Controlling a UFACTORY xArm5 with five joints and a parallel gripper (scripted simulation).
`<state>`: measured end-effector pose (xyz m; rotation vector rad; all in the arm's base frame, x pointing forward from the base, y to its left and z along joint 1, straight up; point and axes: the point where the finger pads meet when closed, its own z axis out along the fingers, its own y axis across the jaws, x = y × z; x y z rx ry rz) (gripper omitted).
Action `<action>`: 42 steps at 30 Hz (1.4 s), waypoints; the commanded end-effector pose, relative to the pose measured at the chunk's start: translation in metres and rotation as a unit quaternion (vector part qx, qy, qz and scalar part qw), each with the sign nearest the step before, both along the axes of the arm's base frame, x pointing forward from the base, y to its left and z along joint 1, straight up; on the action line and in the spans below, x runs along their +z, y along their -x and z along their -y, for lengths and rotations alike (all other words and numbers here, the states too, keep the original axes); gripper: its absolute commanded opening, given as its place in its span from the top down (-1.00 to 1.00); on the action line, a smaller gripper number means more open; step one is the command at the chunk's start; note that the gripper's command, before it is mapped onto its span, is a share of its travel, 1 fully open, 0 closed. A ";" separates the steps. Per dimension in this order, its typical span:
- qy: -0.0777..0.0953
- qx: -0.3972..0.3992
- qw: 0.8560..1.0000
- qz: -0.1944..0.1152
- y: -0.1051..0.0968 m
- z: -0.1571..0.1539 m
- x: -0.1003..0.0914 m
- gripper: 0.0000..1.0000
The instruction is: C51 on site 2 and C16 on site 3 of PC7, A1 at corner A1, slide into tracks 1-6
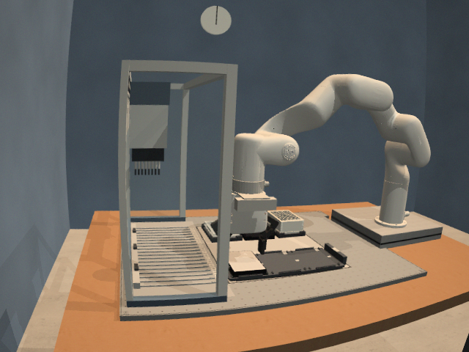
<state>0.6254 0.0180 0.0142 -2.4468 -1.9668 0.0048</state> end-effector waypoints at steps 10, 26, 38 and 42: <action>0.000 0.000 1.000 0.002 -0.001 0.000 0.022 -1.00; 0.000 0.000 1.000 0.002 -0.002 0.000 0.045 -1.00; 0.000 0.000 1.000 0.002 -0.002 0.000 0.062 -1.00; 0.000 0.000 1.000 0.002 -0.002 0.000 0.069 -1.00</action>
